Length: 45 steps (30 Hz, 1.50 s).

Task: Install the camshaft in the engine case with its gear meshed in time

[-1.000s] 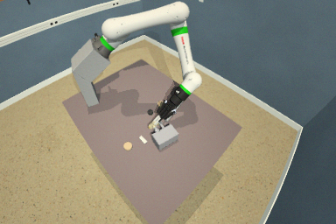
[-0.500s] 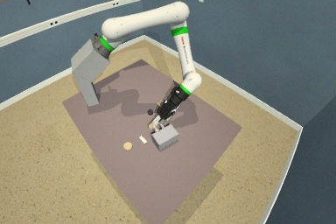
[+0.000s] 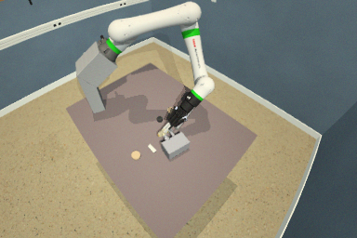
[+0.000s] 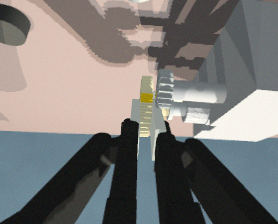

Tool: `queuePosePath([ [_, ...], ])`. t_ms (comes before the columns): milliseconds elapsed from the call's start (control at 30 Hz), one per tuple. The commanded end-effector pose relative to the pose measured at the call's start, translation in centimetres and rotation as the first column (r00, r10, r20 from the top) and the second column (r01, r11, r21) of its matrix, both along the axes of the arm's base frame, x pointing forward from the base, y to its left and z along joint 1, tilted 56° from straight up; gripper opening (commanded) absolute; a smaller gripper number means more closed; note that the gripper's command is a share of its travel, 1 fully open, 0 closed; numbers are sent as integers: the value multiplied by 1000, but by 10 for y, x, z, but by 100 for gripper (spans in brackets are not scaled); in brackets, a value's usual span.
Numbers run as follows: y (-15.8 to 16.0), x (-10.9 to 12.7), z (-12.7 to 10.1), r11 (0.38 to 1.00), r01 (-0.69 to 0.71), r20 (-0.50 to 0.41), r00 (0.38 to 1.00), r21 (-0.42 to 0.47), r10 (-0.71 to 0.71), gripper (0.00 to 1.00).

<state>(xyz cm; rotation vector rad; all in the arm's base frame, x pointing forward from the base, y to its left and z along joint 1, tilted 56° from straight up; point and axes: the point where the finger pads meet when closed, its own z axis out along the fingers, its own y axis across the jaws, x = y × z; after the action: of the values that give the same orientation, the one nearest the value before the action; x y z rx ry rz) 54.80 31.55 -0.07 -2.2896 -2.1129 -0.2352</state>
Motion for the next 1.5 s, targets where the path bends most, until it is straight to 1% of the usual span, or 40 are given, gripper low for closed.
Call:
queuePosePath([
  [0,-1,1,1,1000,1,1,1000,0,-1,14],
  [533,-1,2,1,1000,1,1,1000,0,-1,14],
  [1467,-2,14,2,1000,1,1,1000,0,-1,14],
])
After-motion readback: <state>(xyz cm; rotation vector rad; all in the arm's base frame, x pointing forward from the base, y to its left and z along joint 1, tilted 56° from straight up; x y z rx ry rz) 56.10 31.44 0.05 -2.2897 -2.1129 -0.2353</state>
